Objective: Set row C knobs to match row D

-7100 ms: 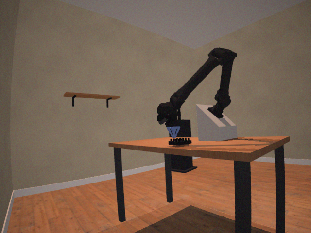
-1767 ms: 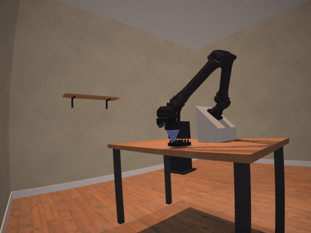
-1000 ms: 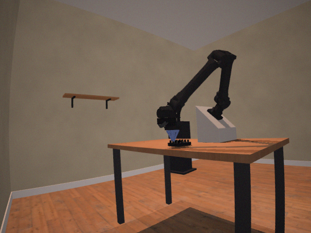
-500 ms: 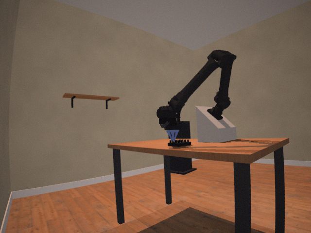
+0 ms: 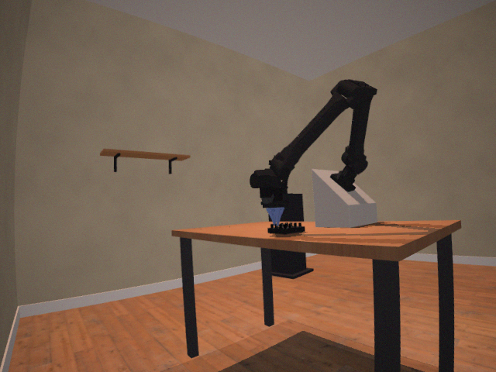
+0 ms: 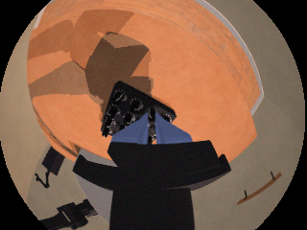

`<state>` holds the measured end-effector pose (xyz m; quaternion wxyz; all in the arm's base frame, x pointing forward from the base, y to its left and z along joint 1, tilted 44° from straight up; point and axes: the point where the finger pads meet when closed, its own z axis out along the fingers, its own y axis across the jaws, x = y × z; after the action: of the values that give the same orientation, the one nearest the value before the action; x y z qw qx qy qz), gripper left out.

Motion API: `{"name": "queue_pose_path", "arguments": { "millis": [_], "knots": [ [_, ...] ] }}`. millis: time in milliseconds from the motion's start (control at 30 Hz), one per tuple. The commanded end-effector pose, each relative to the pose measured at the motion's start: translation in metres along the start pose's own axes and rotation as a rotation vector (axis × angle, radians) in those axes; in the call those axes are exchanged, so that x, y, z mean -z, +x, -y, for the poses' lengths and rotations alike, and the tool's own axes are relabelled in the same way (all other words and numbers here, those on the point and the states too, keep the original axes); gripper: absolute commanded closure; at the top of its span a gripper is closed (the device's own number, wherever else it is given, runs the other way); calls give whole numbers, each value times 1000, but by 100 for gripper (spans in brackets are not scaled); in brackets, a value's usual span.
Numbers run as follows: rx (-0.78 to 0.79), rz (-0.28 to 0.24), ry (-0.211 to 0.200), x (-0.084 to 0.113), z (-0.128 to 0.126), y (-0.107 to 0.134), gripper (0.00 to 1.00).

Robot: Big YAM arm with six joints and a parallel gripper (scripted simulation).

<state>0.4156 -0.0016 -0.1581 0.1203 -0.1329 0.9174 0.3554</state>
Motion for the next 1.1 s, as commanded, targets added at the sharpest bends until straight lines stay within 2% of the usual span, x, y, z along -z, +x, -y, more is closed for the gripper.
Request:
{"name": "queue_pose_path", "arguments": {
  "millis": [0,833,1067],
  "knots": [
    [149,0,-8,-3,1,0,91],
    [713,1,-12,-3,0,1,91],
    [809,1,-12,-3,0,1,91]
  ]
}}
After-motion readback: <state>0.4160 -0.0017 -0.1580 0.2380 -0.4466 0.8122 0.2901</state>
